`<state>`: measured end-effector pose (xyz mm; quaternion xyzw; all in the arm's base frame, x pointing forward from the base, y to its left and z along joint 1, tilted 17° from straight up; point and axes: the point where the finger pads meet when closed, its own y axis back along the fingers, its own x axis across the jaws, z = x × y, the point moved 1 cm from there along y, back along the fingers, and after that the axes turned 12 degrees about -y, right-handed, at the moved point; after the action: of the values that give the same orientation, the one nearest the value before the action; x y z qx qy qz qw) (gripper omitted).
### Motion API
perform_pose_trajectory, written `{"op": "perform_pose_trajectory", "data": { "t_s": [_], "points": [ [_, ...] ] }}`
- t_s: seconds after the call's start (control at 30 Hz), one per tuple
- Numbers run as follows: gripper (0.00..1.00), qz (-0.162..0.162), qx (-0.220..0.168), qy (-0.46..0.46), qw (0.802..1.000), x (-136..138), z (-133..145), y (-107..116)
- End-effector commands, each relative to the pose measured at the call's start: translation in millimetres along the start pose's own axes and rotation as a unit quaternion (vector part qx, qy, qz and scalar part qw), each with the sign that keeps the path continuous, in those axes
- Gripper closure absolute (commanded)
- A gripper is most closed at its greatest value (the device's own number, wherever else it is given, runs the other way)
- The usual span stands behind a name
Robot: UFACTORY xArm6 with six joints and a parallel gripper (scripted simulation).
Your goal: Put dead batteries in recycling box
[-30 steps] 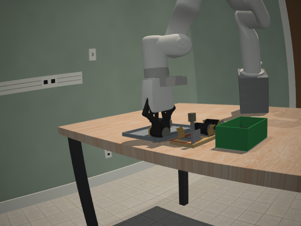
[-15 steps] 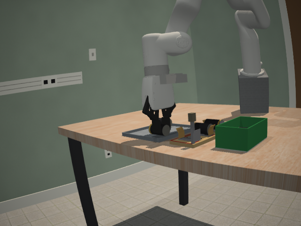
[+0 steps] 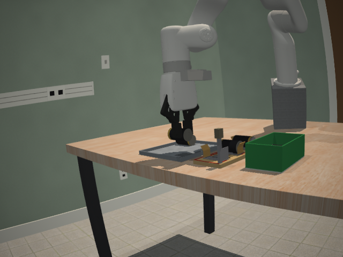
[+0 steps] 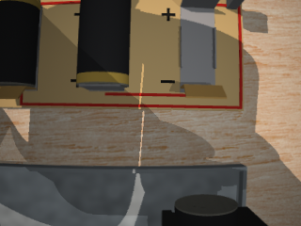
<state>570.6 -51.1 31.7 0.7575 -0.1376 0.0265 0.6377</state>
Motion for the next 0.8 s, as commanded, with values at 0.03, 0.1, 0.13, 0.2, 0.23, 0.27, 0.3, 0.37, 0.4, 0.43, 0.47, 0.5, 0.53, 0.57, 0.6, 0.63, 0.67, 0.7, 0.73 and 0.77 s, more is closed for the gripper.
{"op": "perform_pose_trajectory", "data": {
  "t_s": [0.03, 0.1, 0.13, 0.2, 0.23, 0.27, 0.3, 0.37, 0.4, 0.43, 0.47, 0.5, 0.53, 0.57, 0.6, 0.63, 0.67, 0.7, 0.73, 0.77],
  "points": [
    [0.72, 0.002, 0.0, 0.0, 1.0, 1.7, -0.2, 26.6],
    [0.72, 0.002, 0.0, 0.0, 1.0, 1.6, -0.2, 55.1],
    [0.72, 0.002, 0.0, 0.0, 1.0, 1.5, -0.2, 67.6],
    [0.72, 0.002, 0.0, 0.0, 1.0, 1.5, -0.2, 67.6],
    [0.72, 0.002, 0.0, 0.0, 1.0, 1.5, -0.2, 76.3],
    [0.72, 0.002, 0.0, 0.0, 1.0, 1.5, -0.2, 80.4],
    [0.72, 0.002, 0.0, 0.0, 1.0, 1.5, -0.2, 81.1],
    [0.72, 0.002, 0.0, 0.0, 1.0, 1.5, -0.2, 81.1],
    [0.72, 0.002, 0.0, 0.0, 1.0, 1.5, -0.2, 81.1],
    [0.72, 0.002, 0.0, 0.0, 1.0, 1.5, -0.2, 81.1],
    [0.72, 0.002, 0.0, 0.0, 1.0, 1.5, -0.2, 81.1],
    [0.72, 0.002, 0.0, 0.001, 1.0, 1.5, -0.2, 81.1],
    [0.72, 0.002, 0.0, 0.001, 1.0, 1.5, -0.2, 81.1],
    [0.72, 0.002, 0.0, 0.001, 1.0, 1.5, -0.2, 81.1],
    [0.72, 0.002, 0.0, 0.002, 1.0, 1.5, -0.2, 81.1],
    [0.72, 0.002, 0.0, 0.003, 1.0, 1.5, -0.2, 81.1],
    [0.72, 0.002, 0.0, 0.004, 1.0, 1.5, -0.2, 81.1],
    [0.72, 0.002, 0.0, 0.005, 1.0, 1.5, -0.2, 81.1],
    [0.72, 0.002, 0.0, 0.005, 1.0, 1.5, -0.2, 81.1],
    [0.72, 0.002, 0.0, 0.005, 1.0, 1.5, -0.2, 81.1]
  ]
}}
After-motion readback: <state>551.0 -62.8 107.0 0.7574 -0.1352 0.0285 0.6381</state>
